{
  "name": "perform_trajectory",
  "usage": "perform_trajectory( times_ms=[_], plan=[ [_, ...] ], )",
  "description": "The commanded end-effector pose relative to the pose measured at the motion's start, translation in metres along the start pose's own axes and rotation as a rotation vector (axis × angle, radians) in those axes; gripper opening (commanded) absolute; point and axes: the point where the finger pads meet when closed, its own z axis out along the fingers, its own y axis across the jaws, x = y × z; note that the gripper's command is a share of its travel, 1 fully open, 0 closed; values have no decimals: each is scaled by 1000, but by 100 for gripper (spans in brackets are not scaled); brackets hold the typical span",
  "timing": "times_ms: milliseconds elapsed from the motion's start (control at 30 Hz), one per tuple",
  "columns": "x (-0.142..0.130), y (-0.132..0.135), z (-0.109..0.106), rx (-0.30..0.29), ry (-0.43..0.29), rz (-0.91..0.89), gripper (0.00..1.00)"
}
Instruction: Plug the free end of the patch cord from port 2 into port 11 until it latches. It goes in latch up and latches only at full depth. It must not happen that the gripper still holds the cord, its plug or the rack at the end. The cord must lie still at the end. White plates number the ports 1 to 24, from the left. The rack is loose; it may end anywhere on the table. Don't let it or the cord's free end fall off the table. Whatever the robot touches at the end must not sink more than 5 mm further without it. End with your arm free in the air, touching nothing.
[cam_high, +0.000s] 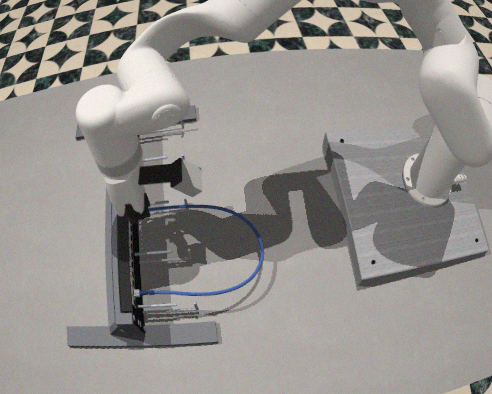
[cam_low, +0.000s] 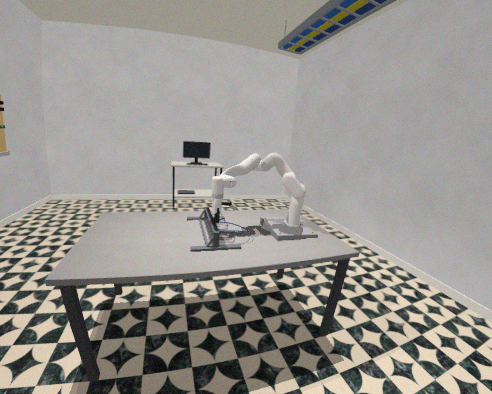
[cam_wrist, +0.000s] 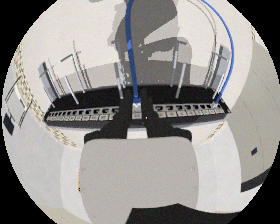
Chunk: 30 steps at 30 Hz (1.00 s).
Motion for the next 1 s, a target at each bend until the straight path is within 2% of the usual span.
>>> perform_trajectory(
  times_ms=[0, 967],
  plan=[
    [-2, 0, -3, 0, -7, 0, 0],
    [-4, 0, -3, 0, 4, 1, 0]
  ],
)
